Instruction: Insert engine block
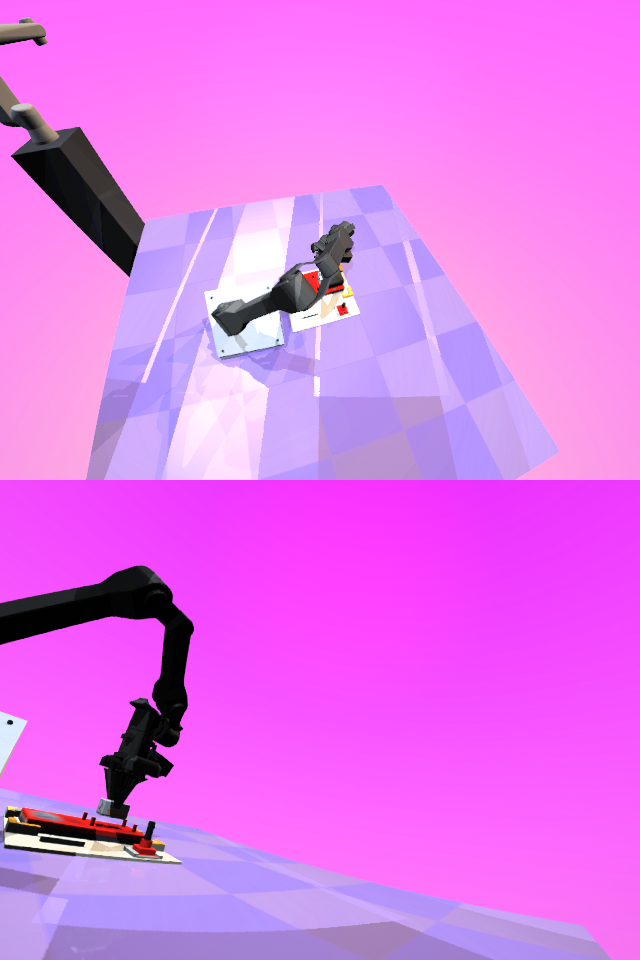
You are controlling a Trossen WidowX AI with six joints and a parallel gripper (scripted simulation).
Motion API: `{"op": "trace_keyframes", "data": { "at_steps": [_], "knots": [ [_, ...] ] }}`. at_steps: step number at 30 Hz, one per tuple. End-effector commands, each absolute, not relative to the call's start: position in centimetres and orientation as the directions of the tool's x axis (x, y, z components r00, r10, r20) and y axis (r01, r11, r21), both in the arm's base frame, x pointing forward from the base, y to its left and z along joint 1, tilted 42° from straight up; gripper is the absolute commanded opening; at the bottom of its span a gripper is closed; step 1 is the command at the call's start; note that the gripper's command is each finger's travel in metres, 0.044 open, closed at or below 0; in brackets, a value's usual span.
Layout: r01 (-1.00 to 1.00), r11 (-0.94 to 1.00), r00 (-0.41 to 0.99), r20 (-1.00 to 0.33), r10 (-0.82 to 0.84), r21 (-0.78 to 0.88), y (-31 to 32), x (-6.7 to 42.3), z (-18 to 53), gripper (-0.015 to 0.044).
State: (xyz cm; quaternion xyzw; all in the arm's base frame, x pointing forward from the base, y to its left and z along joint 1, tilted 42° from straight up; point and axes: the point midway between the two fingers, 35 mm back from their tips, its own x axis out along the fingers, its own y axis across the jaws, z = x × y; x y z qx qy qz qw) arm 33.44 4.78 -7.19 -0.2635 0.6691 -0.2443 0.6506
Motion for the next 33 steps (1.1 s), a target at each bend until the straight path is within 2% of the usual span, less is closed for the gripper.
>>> {"op": "trace_keyframes", "data": {
  "at_steps": [1, 14, 24, 33],
  "knots": [
    [0.018, 0.746, -0.009, -0.746, -0.666, -0.666, 5.10, 33.62, -7.30, 0.0158],
    [0.029, 0.745, -0.009, -0.746, -0.666, -0.666, 5.09, 33.60, -7.32, 0.0158],
    [-0.195, 0.733, -0.009, -0.746, -0.666, -0.652, 5.10, 33.59, -7.32, 0.0158],
    [-0.053, 0.745, -0.009, -0.746, -0.666, -0.665, 5.09, 33.60, -7.31, 0.0158]
  ]
}}
